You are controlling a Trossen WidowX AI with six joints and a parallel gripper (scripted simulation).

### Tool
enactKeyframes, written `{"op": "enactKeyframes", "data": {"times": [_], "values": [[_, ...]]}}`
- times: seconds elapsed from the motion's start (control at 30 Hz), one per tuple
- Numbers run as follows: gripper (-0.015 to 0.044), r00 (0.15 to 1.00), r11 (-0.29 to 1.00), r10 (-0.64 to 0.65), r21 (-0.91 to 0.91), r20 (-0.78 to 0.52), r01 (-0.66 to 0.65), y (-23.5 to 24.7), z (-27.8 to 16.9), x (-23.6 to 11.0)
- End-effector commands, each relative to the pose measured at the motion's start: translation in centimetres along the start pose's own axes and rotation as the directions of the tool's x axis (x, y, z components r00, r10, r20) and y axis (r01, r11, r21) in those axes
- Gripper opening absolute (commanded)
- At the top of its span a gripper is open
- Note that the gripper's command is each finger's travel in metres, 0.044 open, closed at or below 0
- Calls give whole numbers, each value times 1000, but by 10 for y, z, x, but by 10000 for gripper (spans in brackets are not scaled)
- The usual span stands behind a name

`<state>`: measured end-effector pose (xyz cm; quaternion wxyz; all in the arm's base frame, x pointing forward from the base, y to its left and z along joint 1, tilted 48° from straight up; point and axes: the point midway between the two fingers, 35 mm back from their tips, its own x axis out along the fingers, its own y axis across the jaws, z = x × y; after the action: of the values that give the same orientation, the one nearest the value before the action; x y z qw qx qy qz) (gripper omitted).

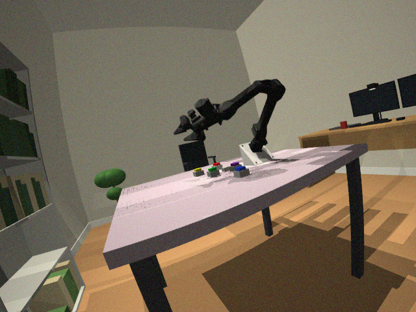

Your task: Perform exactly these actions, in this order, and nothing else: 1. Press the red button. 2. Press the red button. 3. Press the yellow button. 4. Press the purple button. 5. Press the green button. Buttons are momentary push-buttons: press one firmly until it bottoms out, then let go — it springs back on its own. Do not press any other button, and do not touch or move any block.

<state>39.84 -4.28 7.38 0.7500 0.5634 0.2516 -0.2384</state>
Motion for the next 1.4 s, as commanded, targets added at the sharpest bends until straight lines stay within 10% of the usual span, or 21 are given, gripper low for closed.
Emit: {"op": "enactKeyframes", "data": {"times": [0.0, 0.27, 0.5, 0.83, 1.27, 1.37], "values": [[400, 1000, 1000, -11, -13, -3, 11, -2, 1, 1], [400, 885, 802, -421, -537, -198, 262, -103, 22, 25], [400, 628, 620, -611, -784, -481, 2, -182, 26, 8], [400, 256, 615, -439, -496, -861, -613, -234, 22, -42], [400, 250, 614, -432, -486, -867, -622, -235, 22, -43], [321, 251, 614, -432, -486, -867, -623, -244, 2, -36]]}}
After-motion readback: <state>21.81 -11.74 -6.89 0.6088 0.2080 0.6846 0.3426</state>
